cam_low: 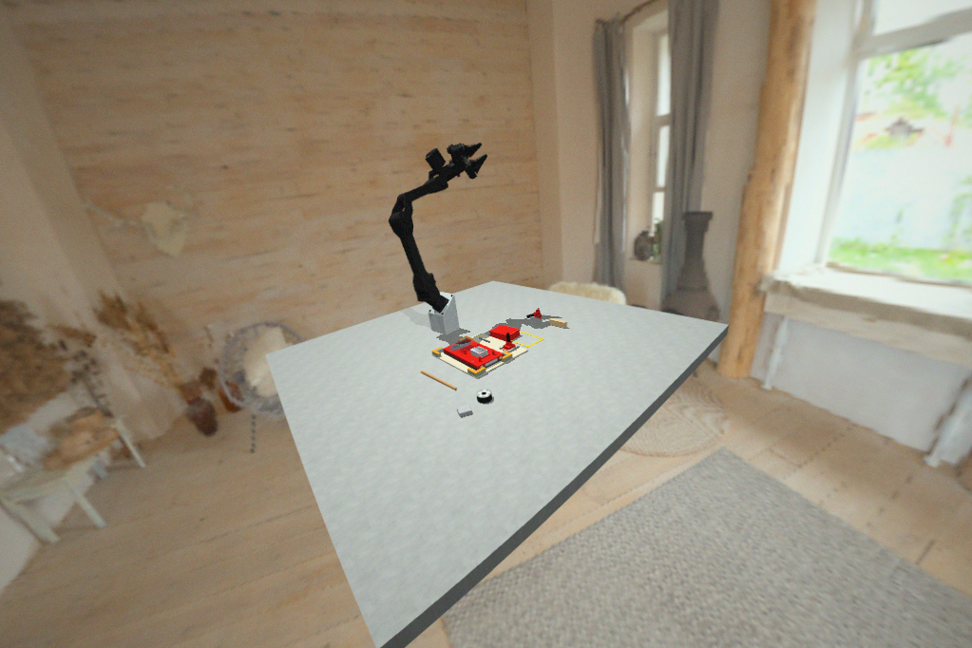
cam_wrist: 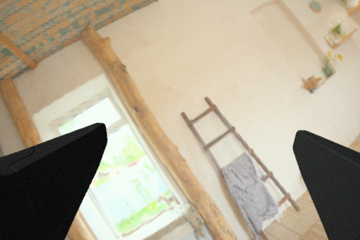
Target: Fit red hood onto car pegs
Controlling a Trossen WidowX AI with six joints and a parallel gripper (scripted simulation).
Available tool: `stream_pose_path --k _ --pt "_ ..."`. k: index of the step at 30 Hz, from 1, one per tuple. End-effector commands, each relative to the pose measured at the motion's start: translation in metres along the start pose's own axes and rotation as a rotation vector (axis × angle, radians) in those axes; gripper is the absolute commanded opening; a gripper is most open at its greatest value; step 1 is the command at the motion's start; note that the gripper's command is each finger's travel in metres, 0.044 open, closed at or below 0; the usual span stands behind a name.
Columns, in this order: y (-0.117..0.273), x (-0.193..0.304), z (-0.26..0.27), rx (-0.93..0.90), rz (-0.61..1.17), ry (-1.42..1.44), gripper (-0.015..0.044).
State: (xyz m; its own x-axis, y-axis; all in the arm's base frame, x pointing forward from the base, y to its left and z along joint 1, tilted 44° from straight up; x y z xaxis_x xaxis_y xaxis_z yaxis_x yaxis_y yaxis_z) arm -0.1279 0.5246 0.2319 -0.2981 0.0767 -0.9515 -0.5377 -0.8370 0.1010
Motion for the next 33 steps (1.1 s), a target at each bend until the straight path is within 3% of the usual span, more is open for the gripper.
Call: stream_pose_path --k 1,9,17,25,33 --pt "-0.027 0.013 -0.035 0.081 0.055 0.055 0.0440" --pt "-0.074 0.037 -0.129 0.289 0.198 0.161 0.0440" --pt "-0.095 0.056 -0.226 0.500 0.364 0.221 0.0440" --pt "-0.091 0.072 -0.326 0.730 0.553 0.245 0.0440" --pt "-0.060 0.084 -0.421 0.972 0.768 0.228 0.0440"
Point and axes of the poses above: the point midway between the two fingers, 35 mm back from their tips, its own y axis back along the fingers, its own z axis across the jaws, x = y × z, the point moved 6 cm from there along y, back along the fingers, and after that the axes turned 9 degrees about -y, right-handed, at the moved point
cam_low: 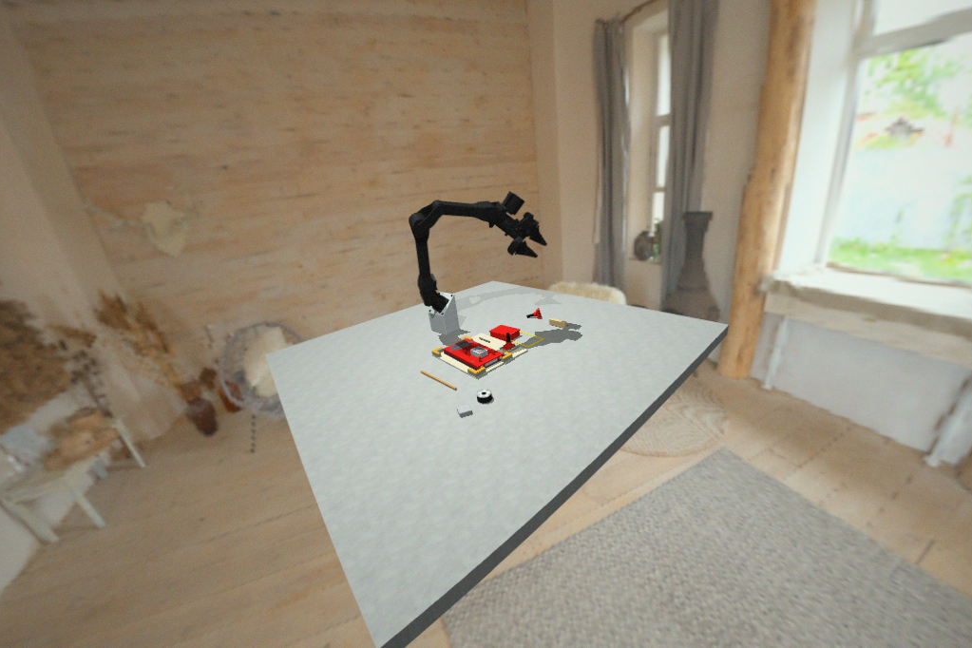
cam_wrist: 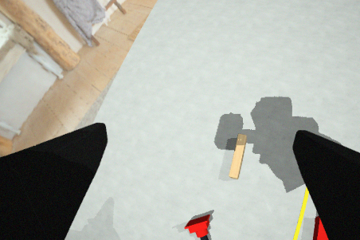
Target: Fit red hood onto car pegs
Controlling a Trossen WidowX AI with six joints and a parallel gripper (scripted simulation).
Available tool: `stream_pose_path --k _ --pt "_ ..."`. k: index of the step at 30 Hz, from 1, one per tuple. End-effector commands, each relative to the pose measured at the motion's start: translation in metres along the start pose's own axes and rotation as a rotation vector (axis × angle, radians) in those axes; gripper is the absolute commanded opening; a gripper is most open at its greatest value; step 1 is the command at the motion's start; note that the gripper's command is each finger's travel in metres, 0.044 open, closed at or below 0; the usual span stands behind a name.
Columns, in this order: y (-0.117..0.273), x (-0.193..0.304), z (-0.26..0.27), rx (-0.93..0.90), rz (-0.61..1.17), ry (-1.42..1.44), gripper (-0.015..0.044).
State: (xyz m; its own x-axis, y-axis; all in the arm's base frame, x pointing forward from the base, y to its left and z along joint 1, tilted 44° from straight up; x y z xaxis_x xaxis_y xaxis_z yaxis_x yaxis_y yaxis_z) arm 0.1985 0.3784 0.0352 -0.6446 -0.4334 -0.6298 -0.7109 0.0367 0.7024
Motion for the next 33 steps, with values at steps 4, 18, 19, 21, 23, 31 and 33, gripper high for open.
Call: stream_pose_path --k 4,18,19,21,23,31,33 --pt "-0.042 0.026 -0.061 0.165 0.215 -0.002 0.0440" --pt "-0.071 0.095 -0.191 0.478 0.708 -0.047 0.0440" --pt "-0.070 0.095 -0.192 0.480 0.711 -0.048 0.0440" --pt "-0.070 0.095 -0.192 0.480 0.711 -0.048 0.0440" --pt "-0.071 0.096 -0.193 0.480 0.711 -0.048 0.0440" --pt "-0.075 0.099 -0.195 0.479 0.711 -0.048 0.0440" --pt "-0.076 0.100 -0.196 0.479 0.711 -0.048 0.0440"
Point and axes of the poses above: the point midway between the two fingers, 35 mm back from their tips, its own y axis back along the fingers, its own z axis across the jaws, x = y × z, the point moved 6 cm from there along y, back along the fingers, and after that the axes turned 9 degrees about -y, right-handed, at the moved point
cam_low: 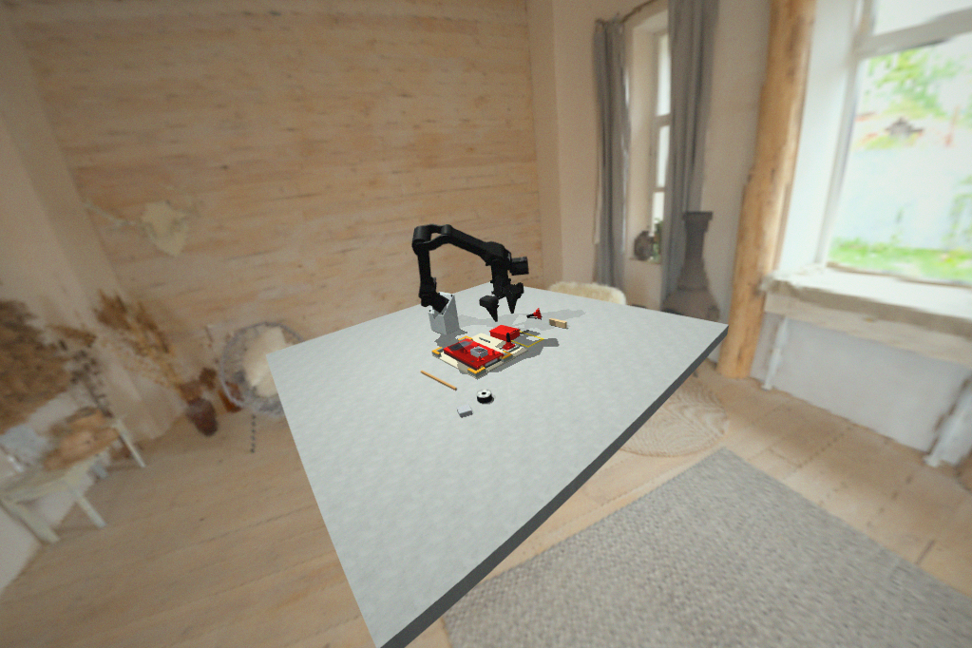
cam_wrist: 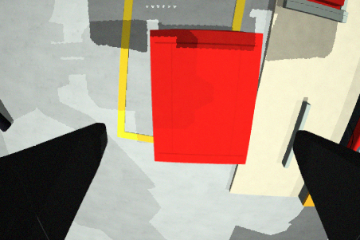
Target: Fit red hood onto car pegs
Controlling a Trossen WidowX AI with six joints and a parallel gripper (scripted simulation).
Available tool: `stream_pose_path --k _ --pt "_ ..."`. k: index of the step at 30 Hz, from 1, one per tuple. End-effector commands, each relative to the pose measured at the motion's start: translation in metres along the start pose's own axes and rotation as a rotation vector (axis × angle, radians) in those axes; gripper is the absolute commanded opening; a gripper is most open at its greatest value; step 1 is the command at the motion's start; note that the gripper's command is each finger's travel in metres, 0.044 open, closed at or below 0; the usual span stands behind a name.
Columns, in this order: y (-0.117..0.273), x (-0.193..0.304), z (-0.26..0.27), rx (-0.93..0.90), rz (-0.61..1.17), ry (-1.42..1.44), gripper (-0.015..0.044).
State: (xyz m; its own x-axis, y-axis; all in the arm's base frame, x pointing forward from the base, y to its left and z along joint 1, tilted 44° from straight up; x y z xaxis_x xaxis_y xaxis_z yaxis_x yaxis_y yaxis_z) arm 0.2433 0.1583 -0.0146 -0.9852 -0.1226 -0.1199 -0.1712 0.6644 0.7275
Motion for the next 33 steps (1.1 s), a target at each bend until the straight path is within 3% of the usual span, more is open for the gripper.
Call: stream_pose_path --k 1,33 --pt "-0.004 0.001 0.000 0.002 0.003 0.006 0.0440" --pt "-0.029 0.001 -0.002 0.003 0.003 0.006 0.0440"
Point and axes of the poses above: the point midway between the two fingers, 35 mm back from their tips, its own y axis back along the fingers, its own z axis across the jaws, x = y × z, the point moved 6 cm from there along y, back along the fingers, and after that the axes turned 9 degrees about -y, right-handed, at the moved point
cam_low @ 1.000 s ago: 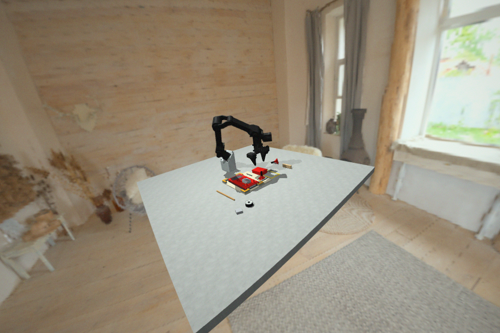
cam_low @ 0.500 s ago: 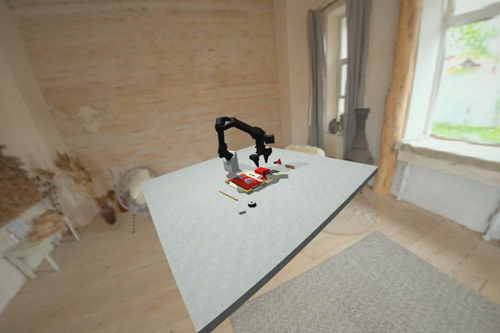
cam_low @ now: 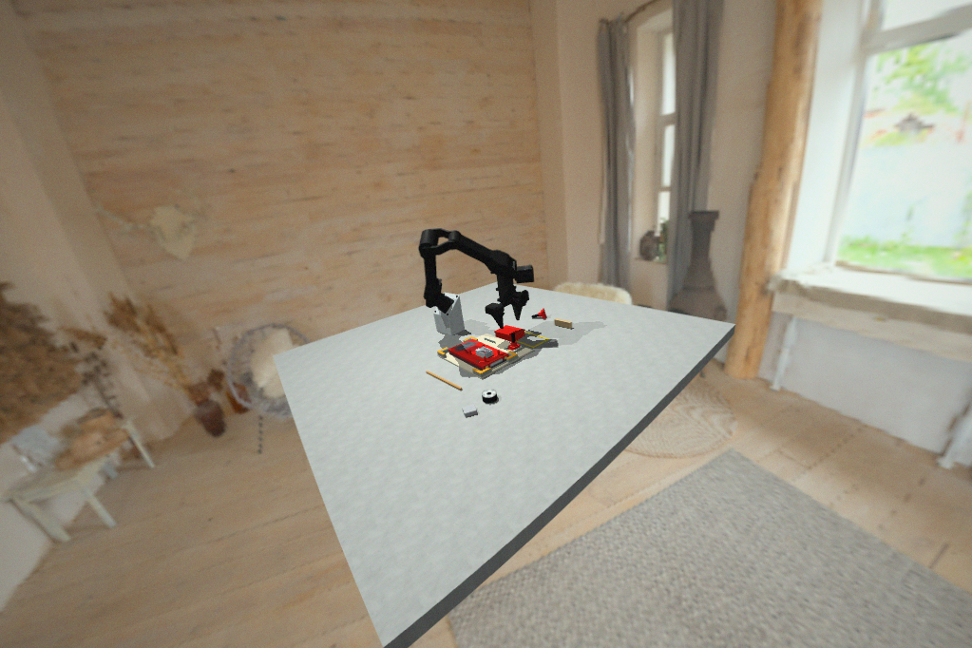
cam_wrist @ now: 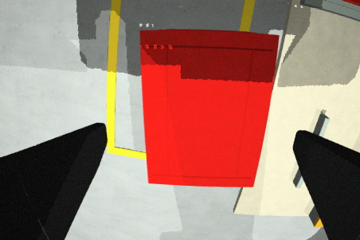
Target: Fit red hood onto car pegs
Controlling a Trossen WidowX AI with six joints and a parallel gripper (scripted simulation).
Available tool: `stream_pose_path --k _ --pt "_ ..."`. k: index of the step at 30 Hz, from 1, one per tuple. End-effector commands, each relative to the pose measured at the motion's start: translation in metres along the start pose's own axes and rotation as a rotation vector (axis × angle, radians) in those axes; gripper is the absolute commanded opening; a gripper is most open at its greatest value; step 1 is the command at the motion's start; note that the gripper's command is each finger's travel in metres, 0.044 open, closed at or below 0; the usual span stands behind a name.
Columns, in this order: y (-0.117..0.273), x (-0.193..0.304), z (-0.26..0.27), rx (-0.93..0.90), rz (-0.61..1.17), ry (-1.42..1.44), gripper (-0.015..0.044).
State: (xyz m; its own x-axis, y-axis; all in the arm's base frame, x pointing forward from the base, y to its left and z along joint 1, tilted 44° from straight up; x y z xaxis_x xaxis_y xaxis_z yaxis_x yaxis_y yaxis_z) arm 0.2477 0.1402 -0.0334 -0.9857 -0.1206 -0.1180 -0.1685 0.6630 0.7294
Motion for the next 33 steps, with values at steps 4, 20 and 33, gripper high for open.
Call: stream_pose_path --k 4,20,33 --pt "-0.006 0.001 -0.001 0.006 0.000 0.006 0.0440" --pt "-0.018 0.002 -0.003 0.007 0.000 0.006 0.0440" --pt "-0.024 0.002 -0.003 0.007 0.000 0.006 0.0440"
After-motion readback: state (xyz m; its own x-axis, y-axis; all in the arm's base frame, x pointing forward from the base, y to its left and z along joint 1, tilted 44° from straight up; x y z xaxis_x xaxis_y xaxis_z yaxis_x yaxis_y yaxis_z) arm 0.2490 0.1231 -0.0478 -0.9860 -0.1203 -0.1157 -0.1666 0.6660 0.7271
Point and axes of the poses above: the point midway between the two fingers, 35 mm back from their tips, its own y axis back along the fingers, its own z axis across the jaws, x = y × z, the point moved 6 cm from there along y, back along the fingers, and after that the axes turned 9 degrees about -y, right-handed, at the moved point
